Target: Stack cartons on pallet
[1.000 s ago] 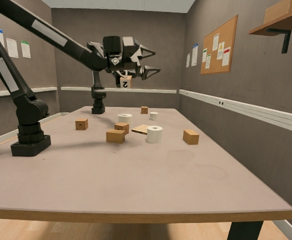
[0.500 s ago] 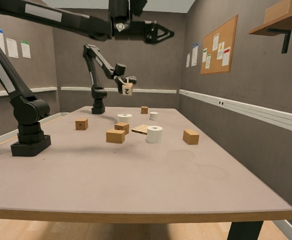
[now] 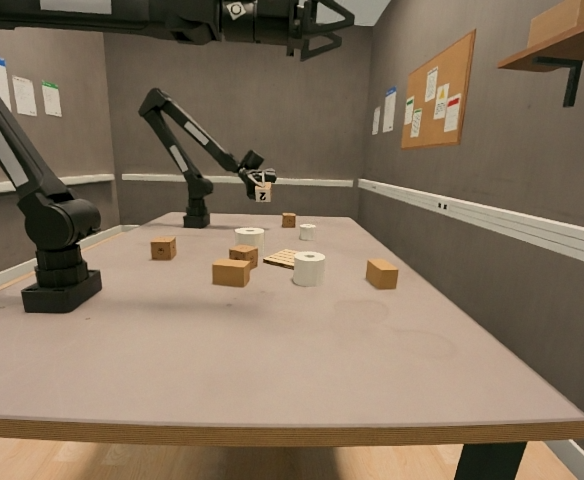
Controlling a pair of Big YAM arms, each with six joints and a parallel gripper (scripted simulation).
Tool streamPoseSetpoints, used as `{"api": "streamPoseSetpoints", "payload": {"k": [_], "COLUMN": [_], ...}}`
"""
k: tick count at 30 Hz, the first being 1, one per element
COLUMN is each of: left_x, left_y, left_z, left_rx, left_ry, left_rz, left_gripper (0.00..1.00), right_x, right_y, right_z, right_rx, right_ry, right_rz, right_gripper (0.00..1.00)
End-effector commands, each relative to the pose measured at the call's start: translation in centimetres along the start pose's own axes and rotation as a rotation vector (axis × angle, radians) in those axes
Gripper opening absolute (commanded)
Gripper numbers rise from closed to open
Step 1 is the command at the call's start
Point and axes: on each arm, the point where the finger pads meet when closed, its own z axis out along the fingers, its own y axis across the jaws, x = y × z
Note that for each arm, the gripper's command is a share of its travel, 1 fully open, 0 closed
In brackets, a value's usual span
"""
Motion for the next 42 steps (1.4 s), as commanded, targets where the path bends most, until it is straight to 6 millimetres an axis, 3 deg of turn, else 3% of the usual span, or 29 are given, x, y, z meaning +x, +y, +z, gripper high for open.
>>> {"api": "streamPoseSetpoints", "payload": {"k": [1, 5, 10, 17, 19, 30, 34, 36, 42], "left_x": [-2.4, -3.1, -6.4, -10.5, -10.5, -15.3, -15.9, -15.9, -13.9], "left_y": [1.7, 3.6, 5.5, 8.7, 8.7, 16.1, 18.8, 18.8, 21.4], "left_z": [-1.7, -4.0, -6.6, -9.1, -9.1, -13.4, -15.0, -15.0, -16.9], "left_rx": [-0.033, -0.003, 0.029, 0.002, 0.002, -0.13, -0.165, -0.165, -0.137], "left_ry": [0.018, 0.039, -0.02, -0.09, -0.09, -0.146, -0.14, -0.14, -0.075], "left_rz": [0.137, 0.149, 0.246, 0.396, 0.396, 0.661, 0.65, 0.65, 0.418], "left_gripper": [0.5, 0.5, 0.5, 0.5, 0.5, 0.5, 0.5, 0.5, 0.5], "right_x": [-4.1, -4.5, -4.6, -4.8, -4.8, -4.8, -4.8, -4.8, -4.8], "right_y": [-0.4, -0.1, -0.4, -0.4, -0.4, -0.4, -0.4, -0.4, -0.4], "right_z": [-0.1, -0.2, -0.3, -0.4, -0.4, -0.4, -0.4, -0.4, -0.4], "right_rx": [0.003, -0.003, 0.002, 0.003, 0.003, 0.004, 0.004, 0.004, 0.004], "right_ry": [-0.052, -0.06, -0.062, -0.066, -0.066, -0.065, -0.065, -0.065, -0.065], "right_rz": [-0.029, -0.029, -0.028, -0.028, -0.028, -0.028, -0.028, -0.028, -0.028], "right_gripper": [1.0, 1.0, 1.0, 1.0, 1.0, 1.0, 1.0, 1.0, 1.0]}}
